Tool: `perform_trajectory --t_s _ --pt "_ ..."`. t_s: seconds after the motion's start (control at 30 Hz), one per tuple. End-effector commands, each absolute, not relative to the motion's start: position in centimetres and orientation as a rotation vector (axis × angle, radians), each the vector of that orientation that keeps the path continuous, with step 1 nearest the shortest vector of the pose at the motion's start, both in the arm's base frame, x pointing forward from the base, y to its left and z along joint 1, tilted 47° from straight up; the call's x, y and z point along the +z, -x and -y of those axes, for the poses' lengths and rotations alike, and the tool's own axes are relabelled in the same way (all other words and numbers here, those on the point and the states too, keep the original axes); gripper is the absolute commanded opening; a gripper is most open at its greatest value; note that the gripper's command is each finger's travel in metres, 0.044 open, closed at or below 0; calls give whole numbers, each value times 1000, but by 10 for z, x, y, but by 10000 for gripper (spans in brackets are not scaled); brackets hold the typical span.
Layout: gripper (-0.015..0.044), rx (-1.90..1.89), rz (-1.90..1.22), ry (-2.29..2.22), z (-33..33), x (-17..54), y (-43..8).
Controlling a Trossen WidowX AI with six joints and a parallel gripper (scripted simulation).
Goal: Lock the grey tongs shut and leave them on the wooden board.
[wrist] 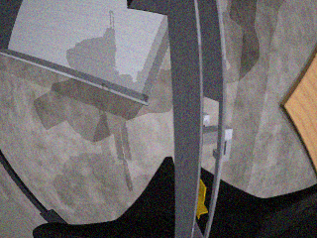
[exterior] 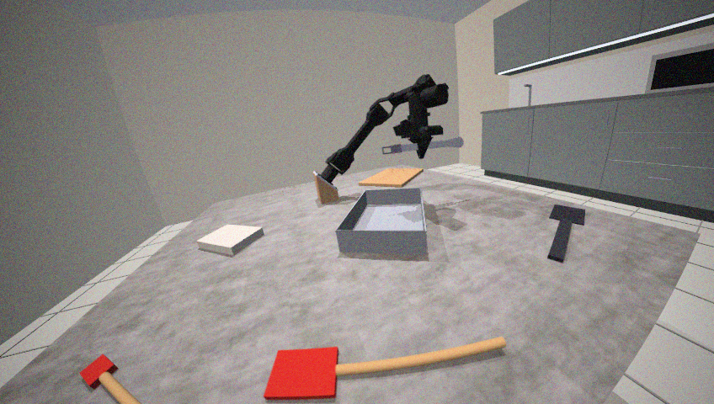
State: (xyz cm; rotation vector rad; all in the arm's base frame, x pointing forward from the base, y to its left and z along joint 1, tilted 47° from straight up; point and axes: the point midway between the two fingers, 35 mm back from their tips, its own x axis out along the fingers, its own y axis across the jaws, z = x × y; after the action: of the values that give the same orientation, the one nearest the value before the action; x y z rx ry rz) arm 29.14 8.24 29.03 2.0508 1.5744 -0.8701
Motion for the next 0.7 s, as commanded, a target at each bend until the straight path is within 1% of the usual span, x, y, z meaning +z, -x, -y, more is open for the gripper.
perform_trajectory --t_s 0.0,0.33,0.67 --pt "-150 -820 -1586 -2028 -95 302 -274" --pt "-150 -659 -1627 -1949 -124 330 -223" --pt "-150 -663 -1646 -1882 -137 330 -210"
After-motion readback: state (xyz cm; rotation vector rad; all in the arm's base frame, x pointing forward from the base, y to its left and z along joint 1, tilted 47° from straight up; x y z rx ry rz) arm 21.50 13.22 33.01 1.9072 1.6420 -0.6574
